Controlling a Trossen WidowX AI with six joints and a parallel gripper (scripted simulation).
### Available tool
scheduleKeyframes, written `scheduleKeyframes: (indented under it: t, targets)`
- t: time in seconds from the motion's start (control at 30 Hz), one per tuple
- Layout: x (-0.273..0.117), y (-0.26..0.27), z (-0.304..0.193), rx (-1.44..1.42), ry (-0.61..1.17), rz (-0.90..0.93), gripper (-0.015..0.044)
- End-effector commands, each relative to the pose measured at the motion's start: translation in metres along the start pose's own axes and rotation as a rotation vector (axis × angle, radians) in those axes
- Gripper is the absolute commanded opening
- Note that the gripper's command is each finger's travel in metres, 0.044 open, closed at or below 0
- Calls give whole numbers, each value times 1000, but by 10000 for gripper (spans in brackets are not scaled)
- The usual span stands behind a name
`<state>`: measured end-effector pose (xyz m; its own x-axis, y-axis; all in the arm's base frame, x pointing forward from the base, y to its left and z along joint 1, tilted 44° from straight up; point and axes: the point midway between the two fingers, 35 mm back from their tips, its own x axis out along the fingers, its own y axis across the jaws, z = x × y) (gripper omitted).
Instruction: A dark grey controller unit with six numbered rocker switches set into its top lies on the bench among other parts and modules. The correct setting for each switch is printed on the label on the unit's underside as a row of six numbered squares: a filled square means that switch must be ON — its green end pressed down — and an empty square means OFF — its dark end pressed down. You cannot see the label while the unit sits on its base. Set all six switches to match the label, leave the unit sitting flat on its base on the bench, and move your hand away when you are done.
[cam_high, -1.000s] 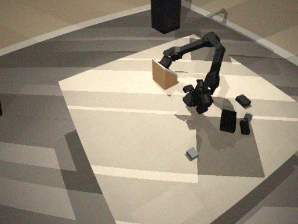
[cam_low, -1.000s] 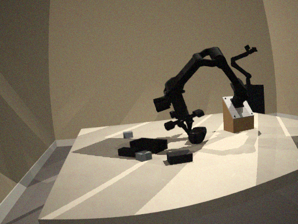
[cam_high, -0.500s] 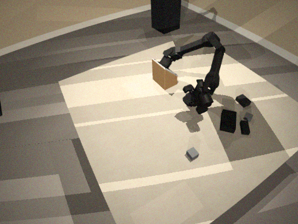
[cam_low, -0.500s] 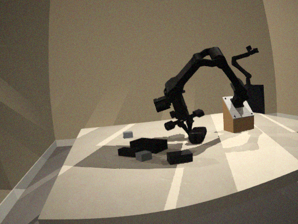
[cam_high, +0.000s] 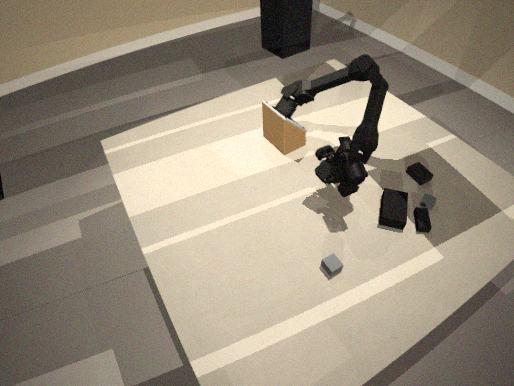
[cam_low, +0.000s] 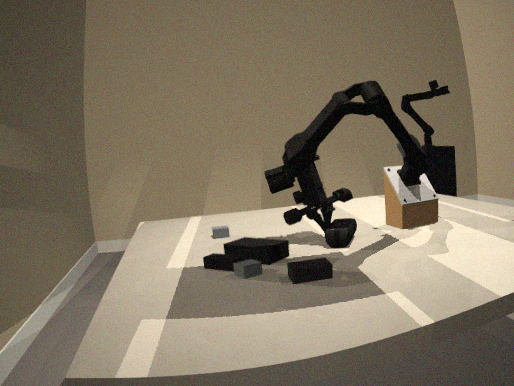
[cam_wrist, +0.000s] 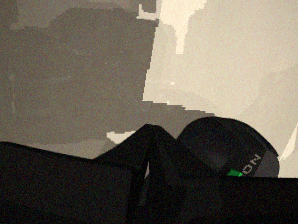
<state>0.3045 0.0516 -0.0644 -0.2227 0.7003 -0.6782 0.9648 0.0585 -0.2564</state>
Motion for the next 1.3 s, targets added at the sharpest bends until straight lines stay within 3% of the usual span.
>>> scheduleKeyframes:
  t: [0.0,0.33,0.87,1.27]
  targets:
    - [-4,4,0,-1,-1,0,0]
    - [-67,49,-2,-1,-3,-11,0]
    - [-50,-11,12,435,127,-15,0]
    - [-52,-11,9,435,120,-3,0]
